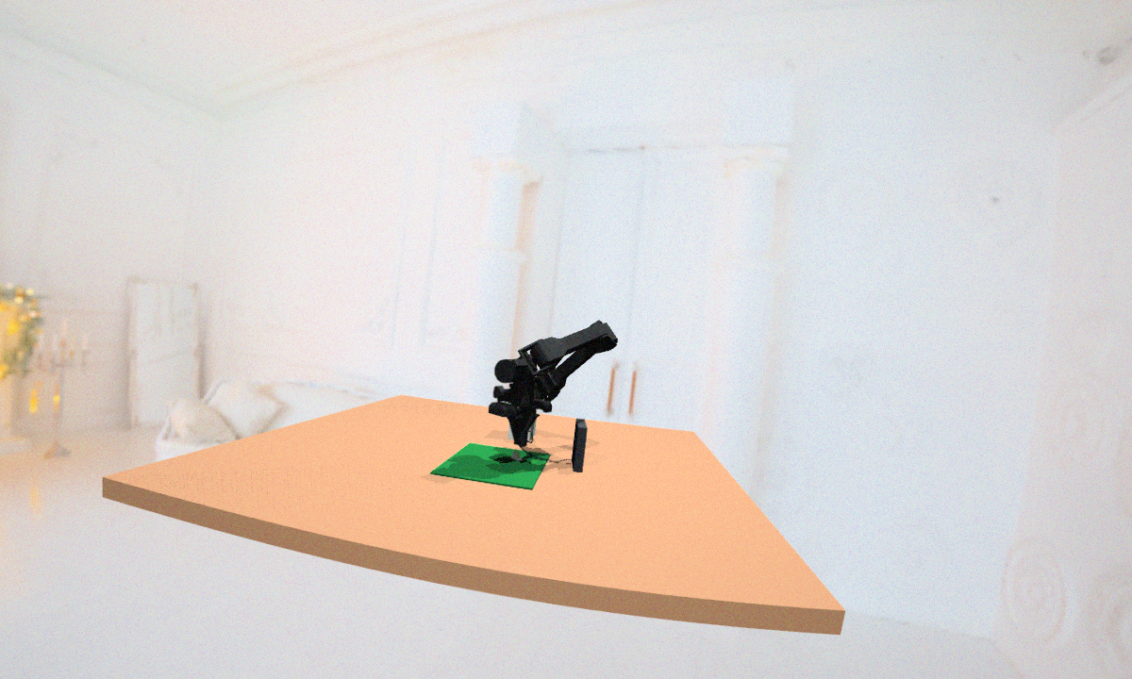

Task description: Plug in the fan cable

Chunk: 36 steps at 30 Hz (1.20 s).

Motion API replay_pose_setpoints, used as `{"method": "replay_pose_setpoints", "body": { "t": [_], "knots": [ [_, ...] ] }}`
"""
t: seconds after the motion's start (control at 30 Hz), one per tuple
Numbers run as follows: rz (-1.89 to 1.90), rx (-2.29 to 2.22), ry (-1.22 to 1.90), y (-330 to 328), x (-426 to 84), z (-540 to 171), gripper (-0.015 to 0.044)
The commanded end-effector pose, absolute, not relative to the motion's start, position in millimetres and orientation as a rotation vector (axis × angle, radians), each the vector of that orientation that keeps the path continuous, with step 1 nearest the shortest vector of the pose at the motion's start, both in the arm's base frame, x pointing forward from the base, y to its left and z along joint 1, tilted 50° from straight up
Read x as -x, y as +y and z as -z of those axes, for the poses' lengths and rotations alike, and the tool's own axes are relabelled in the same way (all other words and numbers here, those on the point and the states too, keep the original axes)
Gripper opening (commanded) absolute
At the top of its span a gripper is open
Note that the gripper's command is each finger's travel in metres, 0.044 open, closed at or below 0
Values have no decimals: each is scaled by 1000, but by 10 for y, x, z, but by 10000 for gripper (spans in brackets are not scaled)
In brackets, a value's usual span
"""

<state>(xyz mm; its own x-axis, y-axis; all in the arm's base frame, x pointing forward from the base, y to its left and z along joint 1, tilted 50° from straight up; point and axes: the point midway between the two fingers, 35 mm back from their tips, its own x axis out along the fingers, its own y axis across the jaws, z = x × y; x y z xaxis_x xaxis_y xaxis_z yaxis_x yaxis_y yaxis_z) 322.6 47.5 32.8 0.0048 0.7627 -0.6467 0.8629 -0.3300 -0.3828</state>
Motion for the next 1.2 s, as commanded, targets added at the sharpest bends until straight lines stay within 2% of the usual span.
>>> {"method": "replay_pose_setpoints", "body": {
  "t": [0.0,0.17,1.17],
  "knots": [
    [1434,-2227,1687,450,-2978,-269,0],
    [1574,-2284,1645,448,-2801,-228,0],
    [1575,-2284,1645,399,-2739,-194,0]
  ]
}}
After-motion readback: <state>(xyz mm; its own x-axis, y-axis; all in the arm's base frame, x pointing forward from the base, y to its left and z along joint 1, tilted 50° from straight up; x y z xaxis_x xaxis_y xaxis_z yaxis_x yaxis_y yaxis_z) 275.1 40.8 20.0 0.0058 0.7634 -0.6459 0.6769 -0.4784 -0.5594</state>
